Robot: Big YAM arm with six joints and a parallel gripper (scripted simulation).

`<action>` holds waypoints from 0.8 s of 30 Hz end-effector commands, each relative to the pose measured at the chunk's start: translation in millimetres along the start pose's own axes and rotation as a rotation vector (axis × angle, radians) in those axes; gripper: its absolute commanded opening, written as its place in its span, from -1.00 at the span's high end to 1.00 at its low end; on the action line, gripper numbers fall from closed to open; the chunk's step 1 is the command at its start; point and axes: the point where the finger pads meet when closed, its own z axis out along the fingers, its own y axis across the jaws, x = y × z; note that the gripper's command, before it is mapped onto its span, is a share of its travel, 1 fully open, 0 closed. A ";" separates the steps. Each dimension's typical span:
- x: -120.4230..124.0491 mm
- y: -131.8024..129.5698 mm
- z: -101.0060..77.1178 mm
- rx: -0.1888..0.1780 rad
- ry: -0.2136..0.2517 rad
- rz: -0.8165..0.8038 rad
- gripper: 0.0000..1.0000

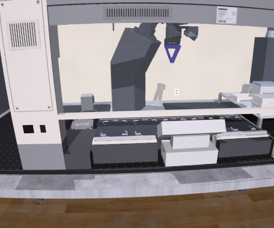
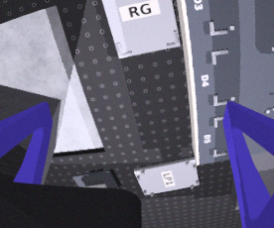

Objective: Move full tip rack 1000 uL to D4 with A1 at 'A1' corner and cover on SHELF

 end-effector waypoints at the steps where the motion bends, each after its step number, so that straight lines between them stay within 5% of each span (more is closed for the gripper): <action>1: -7.3 -7.4 -1.7 0.022 -0.012 -0.130 -1.00; 10: -7.4 -7.2 -1.5 0.022 -0.011 -0.226 -1.00; 22: -65.7 -2.5 -8.0 0.030 -0.022 -0.209 -1.00; 23: -58.4 10.0 -0.2 -0.005 0.000 -0.197 -1.00; 24: -72.5 2.0 -4.3 0.015 -0.013 -0.204 -1.00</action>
